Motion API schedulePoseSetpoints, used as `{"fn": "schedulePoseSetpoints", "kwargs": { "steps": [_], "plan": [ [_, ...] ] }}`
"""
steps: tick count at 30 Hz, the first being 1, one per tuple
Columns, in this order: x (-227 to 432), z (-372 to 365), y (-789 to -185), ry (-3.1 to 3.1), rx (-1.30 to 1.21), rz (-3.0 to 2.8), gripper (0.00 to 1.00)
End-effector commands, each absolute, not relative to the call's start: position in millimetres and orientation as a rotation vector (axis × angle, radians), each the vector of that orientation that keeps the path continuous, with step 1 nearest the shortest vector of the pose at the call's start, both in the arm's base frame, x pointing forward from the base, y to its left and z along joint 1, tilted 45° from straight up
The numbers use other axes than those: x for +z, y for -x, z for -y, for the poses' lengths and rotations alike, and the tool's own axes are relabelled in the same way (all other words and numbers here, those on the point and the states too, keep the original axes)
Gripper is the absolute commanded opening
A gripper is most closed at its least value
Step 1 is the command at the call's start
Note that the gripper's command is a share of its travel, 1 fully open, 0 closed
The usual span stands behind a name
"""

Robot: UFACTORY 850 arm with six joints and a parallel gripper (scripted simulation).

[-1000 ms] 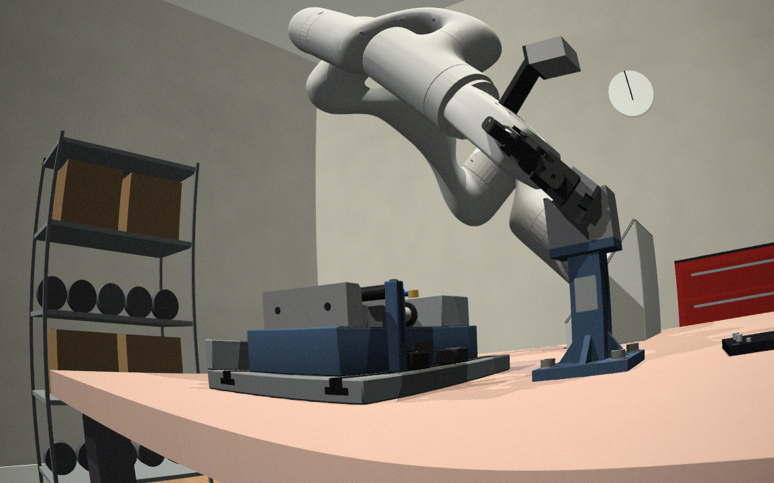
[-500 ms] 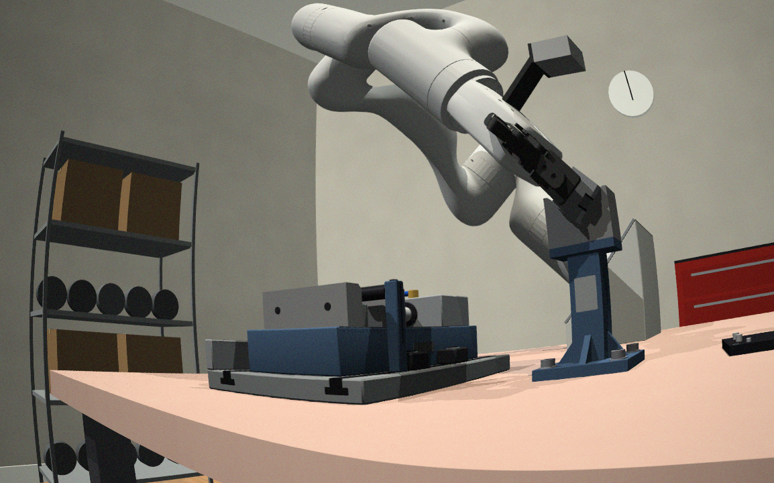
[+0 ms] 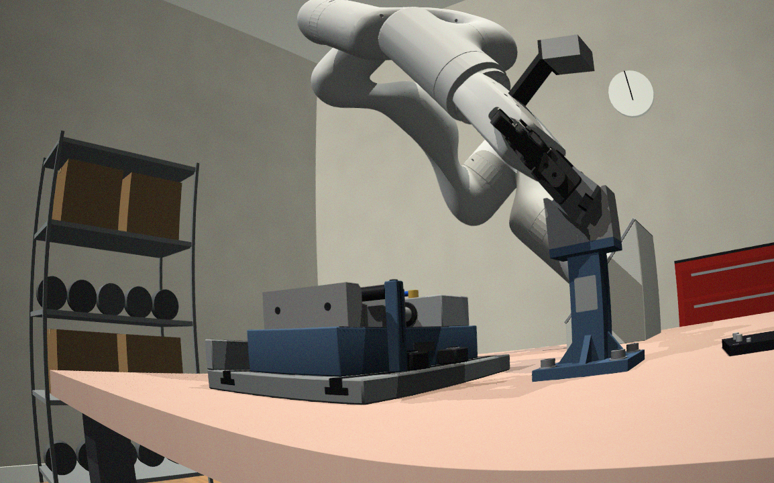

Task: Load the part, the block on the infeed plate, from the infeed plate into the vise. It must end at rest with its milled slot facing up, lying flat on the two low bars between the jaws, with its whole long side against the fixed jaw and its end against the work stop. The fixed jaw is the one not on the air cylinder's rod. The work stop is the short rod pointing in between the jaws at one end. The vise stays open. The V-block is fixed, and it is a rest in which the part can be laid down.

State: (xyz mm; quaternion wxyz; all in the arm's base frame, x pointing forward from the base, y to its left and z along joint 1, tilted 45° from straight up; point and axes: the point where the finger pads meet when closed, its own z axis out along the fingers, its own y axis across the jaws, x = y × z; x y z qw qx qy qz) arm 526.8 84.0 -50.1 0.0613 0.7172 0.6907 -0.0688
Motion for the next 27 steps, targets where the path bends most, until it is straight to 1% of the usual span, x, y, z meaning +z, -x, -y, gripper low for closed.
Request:
{"fn": "schedulePoseSetpoints", "kwargs": {
  "steps": [1, 6, 27],
  "plan": [
    [-49.8, -85.0, -527.3, -2.148, -0.238, -2.069, 0.89],
    [-49.8, -85.3, -527.5, -2.130, -0.268, -2.053, 0.89],
    [-51.2, -88.5, -527.6, -1.947, -0.556, -1.876, 0.89]
  ]
}}
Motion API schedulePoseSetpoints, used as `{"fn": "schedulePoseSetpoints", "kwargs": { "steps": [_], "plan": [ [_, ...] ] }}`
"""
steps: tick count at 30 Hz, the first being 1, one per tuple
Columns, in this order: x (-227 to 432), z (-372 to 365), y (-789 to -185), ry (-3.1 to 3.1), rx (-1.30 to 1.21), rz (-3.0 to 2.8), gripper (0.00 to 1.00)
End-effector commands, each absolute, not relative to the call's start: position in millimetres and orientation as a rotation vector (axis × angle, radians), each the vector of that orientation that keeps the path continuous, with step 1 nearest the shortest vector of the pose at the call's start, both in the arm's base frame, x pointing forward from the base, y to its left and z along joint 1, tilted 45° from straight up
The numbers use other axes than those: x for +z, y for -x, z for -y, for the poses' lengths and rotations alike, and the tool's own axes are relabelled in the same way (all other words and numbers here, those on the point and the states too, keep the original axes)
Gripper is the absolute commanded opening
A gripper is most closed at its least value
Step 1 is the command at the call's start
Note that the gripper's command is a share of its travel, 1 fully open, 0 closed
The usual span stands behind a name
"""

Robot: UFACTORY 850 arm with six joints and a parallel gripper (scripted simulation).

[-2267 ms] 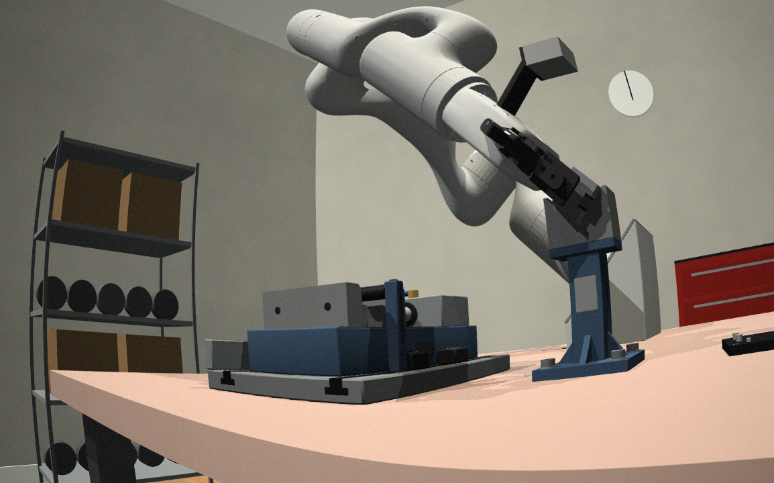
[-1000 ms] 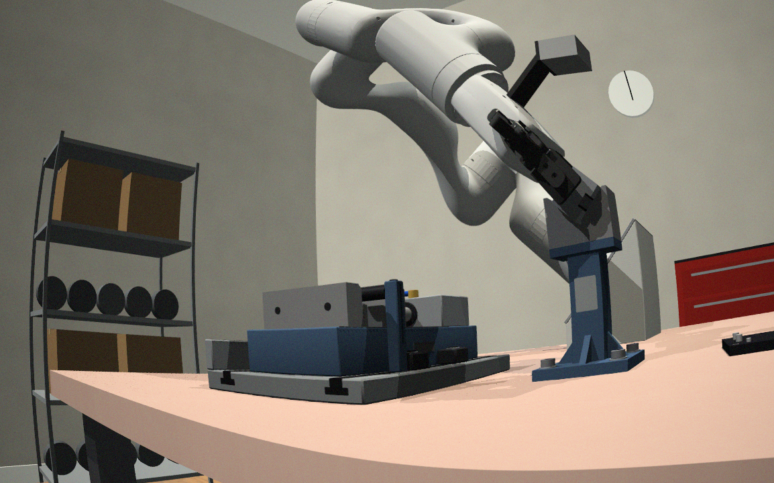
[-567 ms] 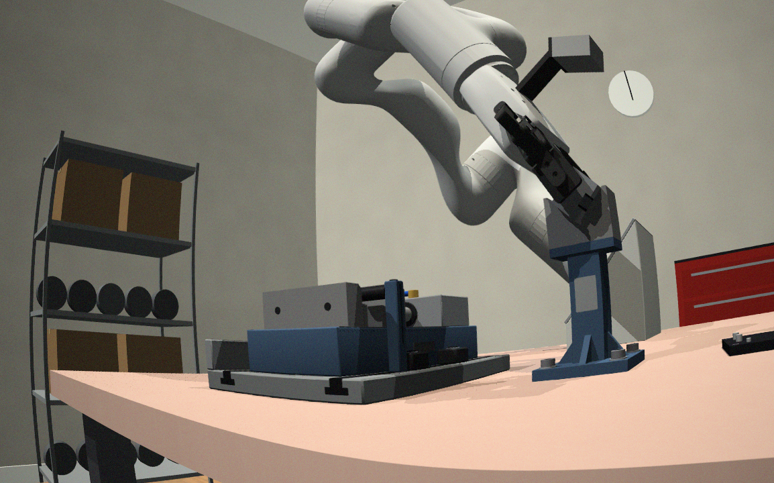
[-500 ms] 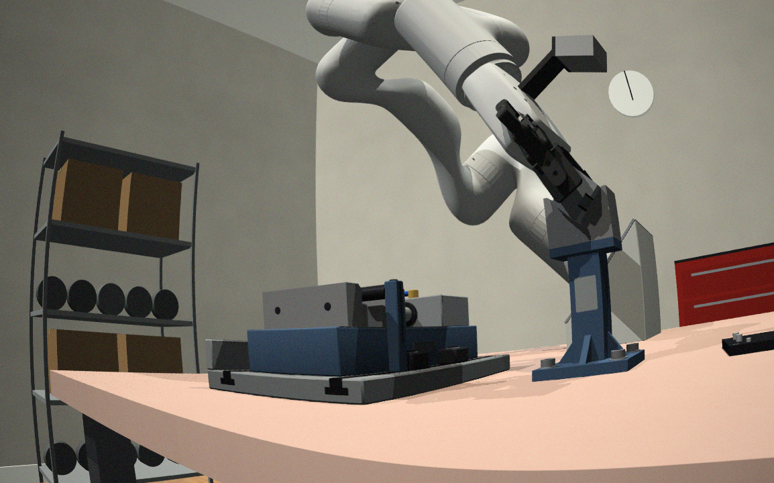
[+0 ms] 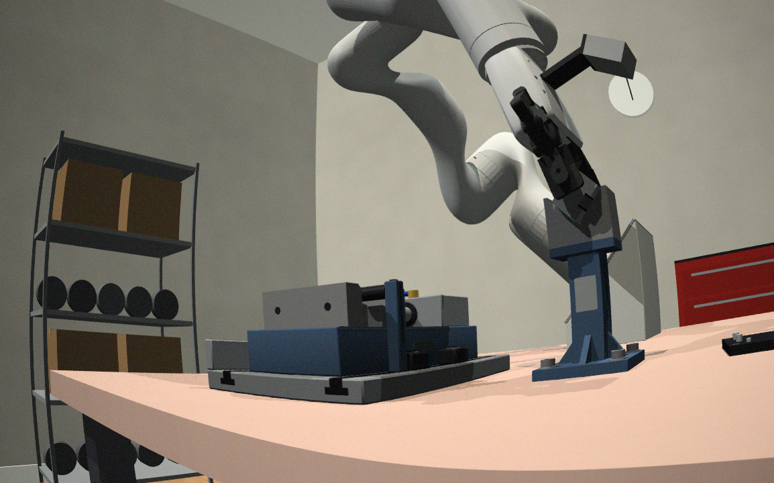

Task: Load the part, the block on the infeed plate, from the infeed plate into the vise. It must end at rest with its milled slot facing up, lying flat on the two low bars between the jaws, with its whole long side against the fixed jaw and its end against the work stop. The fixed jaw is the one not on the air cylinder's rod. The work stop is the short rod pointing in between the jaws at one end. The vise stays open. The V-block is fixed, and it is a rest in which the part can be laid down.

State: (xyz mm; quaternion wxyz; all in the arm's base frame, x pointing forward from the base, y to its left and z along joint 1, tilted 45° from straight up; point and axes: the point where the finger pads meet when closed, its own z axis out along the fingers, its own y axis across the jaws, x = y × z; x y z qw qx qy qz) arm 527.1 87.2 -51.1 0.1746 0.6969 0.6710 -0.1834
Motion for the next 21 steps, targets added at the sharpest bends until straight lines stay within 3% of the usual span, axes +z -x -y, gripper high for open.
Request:
{"fn": "schedulePoseSetpoints", "kwargs": {
  "steps": [1, 21],
  "plan": [
    [-51.3, -88.7, -527.6, -1.936, -0.571, -1.866, 0.89],
    [-53.5, -91.2, -527.7, -1.744, -0.806, -1.681, 0.89]
  ]
}}
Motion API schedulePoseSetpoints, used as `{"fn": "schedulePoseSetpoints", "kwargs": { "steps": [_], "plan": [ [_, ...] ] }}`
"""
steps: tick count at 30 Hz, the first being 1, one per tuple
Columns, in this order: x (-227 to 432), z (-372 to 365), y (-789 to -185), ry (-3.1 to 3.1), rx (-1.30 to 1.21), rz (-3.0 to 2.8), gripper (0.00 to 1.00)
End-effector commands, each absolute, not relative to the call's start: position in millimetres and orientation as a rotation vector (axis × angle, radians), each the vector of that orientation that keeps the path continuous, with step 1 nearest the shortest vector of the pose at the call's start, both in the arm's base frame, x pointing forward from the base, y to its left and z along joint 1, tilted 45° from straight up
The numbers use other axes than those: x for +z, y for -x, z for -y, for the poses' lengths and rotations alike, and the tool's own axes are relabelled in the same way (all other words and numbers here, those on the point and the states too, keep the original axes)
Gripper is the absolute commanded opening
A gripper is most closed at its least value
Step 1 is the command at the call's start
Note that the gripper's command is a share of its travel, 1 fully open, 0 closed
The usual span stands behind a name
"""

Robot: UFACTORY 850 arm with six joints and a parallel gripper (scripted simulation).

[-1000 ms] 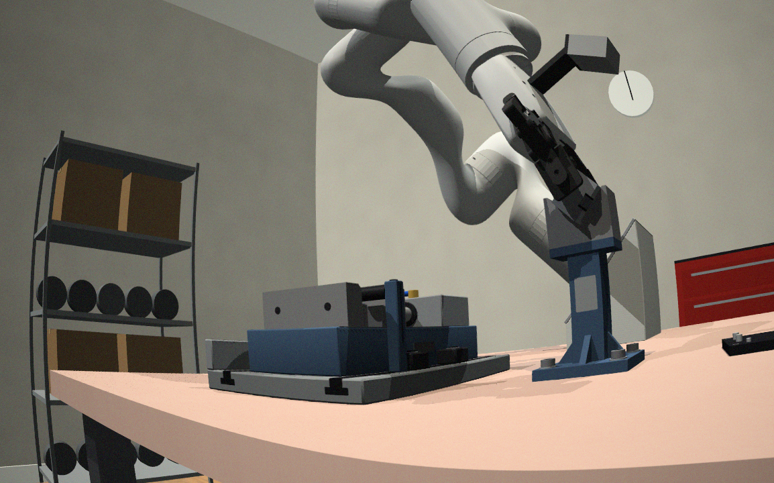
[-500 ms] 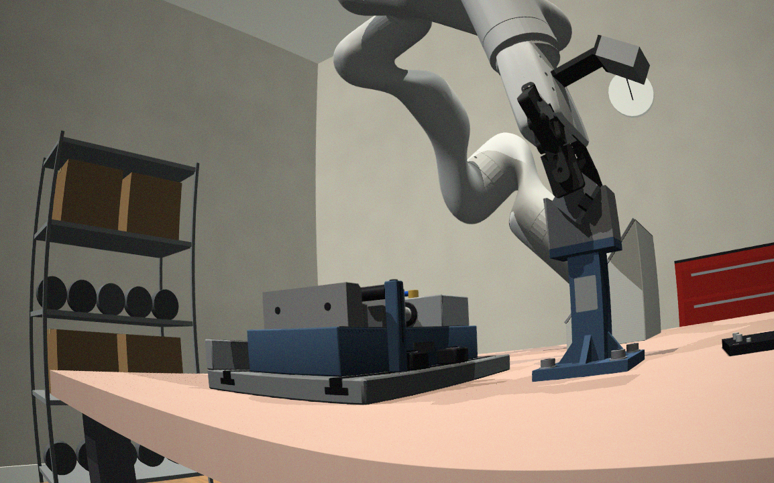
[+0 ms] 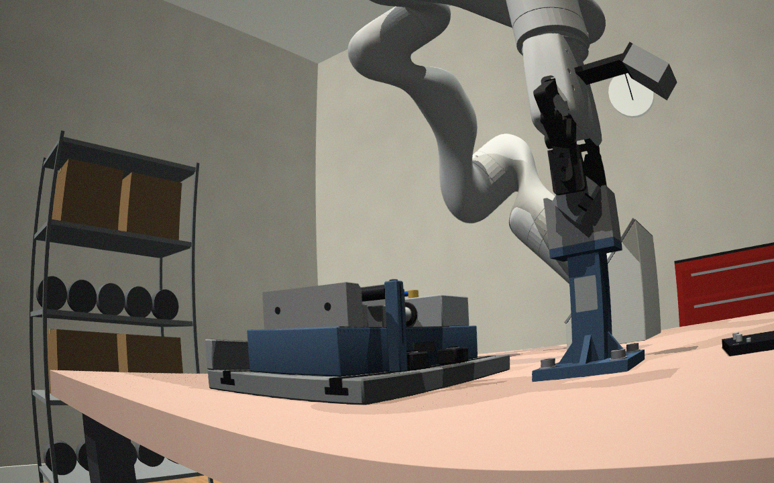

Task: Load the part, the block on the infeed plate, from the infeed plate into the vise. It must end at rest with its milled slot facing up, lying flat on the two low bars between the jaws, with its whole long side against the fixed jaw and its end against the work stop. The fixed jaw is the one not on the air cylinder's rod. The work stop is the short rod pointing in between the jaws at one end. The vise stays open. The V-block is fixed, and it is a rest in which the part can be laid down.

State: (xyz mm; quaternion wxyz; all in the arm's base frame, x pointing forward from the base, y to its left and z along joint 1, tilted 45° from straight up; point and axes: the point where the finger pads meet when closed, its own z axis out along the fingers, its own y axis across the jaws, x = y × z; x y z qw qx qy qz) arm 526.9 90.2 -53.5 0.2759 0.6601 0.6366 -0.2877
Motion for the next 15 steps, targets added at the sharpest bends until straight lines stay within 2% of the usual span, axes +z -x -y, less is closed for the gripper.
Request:
{"fn": "schedulePoseSetpoints", "kwargs": {
  "steps": [1, 15],
  "plan": [
    [-53.6, -91.3, -527.7, -1.734, -0.817, -1.671, 0.89],
    [-55.3, -92.5, -527.8, -1.611, -0.942, -1.553, 0.89]
  ]
}}
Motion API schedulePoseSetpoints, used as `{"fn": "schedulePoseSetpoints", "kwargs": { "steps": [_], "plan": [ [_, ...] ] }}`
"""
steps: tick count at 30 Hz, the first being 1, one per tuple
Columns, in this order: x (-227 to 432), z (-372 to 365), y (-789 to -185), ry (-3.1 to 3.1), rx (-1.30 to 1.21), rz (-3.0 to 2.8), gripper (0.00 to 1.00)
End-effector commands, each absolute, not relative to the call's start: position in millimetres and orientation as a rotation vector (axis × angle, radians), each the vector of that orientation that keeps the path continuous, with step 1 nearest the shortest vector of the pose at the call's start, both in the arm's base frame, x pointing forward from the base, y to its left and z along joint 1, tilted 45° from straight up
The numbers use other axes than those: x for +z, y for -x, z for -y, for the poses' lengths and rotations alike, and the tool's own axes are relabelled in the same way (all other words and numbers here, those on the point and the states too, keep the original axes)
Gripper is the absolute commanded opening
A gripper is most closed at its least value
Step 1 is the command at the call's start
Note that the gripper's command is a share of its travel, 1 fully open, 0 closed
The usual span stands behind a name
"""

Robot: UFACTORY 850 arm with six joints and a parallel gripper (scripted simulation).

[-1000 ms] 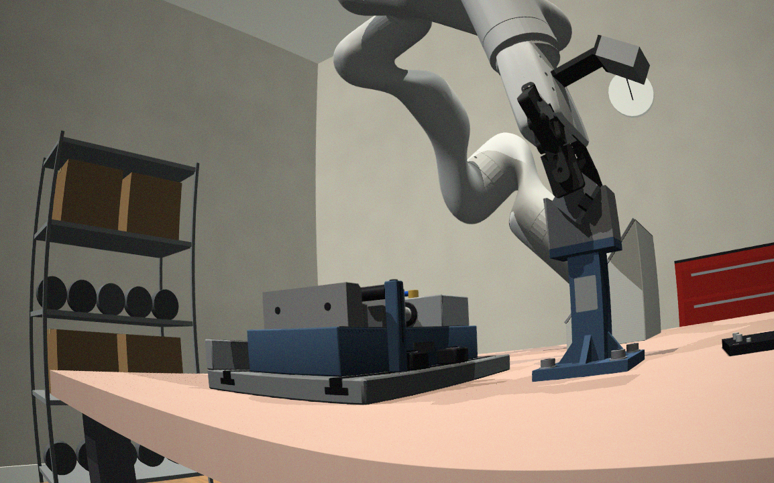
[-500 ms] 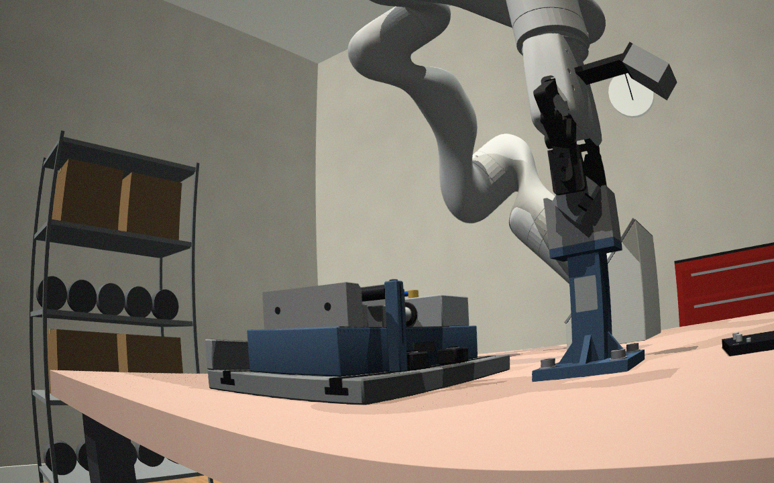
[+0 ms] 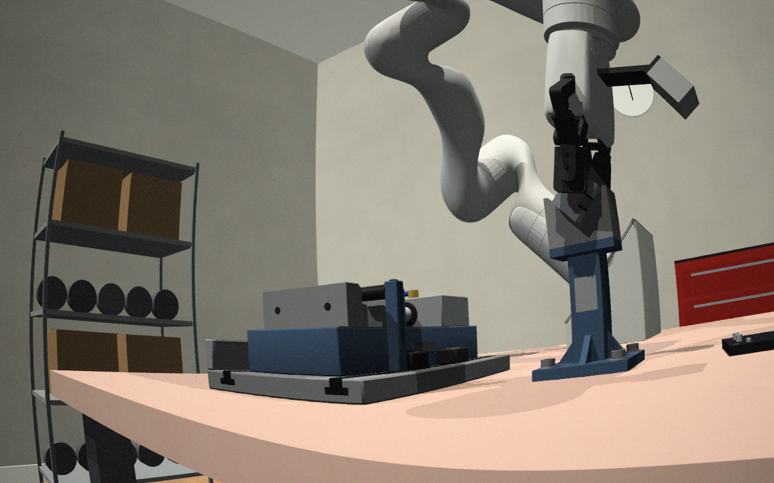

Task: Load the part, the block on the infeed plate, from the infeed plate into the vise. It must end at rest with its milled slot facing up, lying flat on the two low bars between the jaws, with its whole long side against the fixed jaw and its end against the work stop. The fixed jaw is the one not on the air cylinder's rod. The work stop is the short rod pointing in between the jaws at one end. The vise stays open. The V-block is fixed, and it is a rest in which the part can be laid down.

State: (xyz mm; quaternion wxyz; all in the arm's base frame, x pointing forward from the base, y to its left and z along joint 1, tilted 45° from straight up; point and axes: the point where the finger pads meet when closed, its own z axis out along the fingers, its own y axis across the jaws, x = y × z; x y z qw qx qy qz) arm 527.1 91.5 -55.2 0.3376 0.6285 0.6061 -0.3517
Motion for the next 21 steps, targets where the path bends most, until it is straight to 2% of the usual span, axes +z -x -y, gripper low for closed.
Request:
{"fn": "schedulePoseSetpoints", "kwargs": {
  "steps": [1, 21],
  "plan": [
    [-55.5, -92.5, -527.8, -1.601, -0.951, -1.544, 0.89],
    [-57.8, -93.5, -527.8, -1.442, -1.089, -1.391, 0.89]
  ]
}}
